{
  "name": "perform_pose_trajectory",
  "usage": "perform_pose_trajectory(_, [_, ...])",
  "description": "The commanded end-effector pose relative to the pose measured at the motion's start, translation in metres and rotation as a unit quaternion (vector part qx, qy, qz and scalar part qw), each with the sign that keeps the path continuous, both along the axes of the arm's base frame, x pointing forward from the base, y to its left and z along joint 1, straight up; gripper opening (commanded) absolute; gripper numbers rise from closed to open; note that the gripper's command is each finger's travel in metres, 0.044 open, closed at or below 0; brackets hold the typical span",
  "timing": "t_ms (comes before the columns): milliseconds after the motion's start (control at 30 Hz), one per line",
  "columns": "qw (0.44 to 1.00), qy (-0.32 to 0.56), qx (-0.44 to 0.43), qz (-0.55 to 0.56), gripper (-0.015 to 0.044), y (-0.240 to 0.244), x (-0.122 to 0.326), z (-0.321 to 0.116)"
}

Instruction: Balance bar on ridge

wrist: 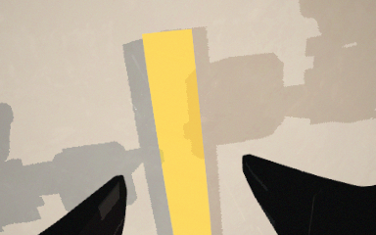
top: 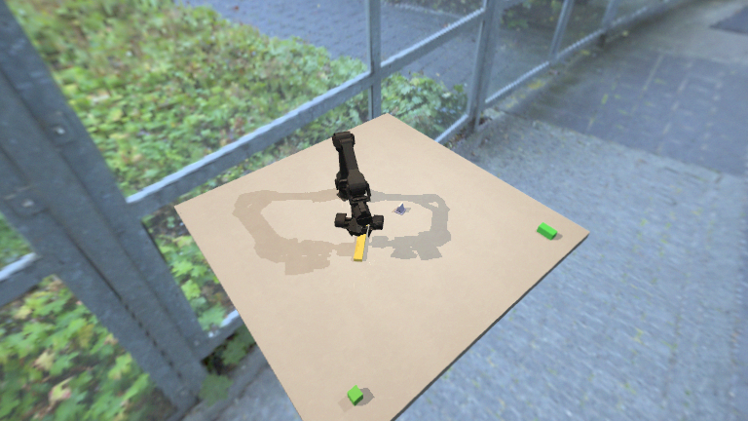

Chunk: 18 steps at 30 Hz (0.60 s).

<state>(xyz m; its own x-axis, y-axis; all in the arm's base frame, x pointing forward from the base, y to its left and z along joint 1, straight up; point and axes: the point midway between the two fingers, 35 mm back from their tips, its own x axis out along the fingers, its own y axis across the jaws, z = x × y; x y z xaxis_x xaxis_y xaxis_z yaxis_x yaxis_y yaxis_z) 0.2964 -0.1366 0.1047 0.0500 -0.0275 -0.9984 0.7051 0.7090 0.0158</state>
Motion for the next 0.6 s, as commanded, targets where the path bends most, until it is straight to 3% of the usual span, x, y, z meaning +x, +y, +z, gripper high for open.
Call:
perform_pose_trajectory(0, [1.0, 0.014, 0.009, -0.003, 0.0315, 0.002, -0.003, -0.027])
perform_pose_trajectory(567, [1.0, 0.014, 0.009, -0.003, 0.0315, 0.002, -0.003, -0.047])
